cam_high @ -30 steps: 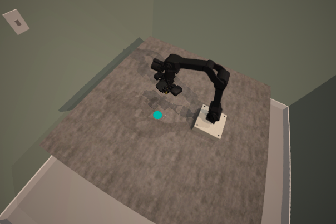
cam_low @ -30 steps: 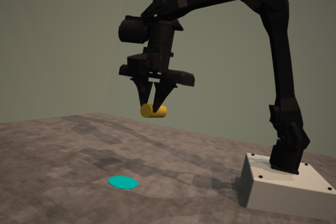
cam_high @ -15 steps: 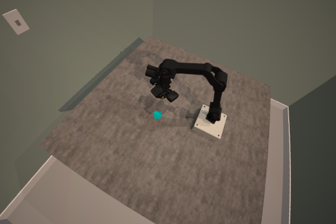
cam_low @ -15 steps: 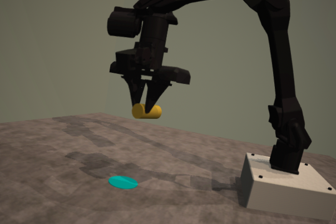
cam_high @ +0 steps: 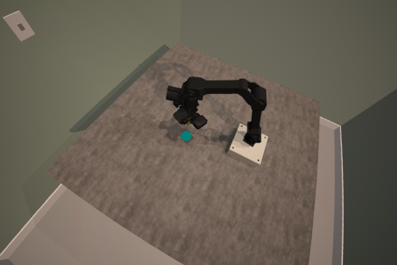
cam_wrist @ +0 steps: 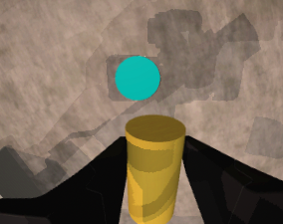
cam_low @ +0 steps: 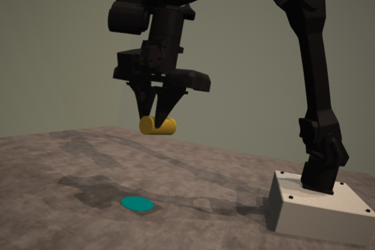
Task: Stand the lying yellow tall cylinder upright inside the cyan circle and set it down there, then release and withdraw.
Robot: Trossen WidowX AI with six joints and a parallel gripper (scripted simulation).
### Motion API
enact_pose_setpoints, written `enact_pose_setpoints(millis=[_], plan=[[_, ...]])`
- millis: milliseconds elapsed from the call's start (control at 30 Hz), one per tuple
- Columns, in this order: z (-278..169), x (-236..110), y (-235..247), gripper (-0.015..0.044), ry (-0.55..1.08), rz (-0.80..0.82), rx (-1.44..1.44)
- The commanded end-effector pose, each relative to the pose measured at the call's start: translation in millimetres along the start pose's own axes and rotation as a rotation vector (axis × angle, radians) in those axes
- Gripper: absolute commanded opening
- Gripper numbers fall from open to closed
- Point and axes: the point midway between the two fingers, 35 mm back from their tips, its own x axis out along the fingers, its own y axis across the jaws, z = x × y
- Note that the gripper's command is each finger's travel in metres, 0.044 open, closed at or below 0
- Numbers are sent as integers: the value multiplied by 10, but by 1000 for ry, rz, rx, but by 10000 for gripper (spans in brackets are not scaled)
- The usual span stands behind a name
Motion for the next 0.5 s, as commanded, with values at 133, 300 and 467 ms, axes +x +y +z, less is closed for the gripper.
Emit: enact_pose_setpoints(millis=[133,300,467], plan=[[128,-10,67,105,-11,2,11],[160,35,28,105,-46,-2,31],[192,80,-12,105,-82,-6,52]])
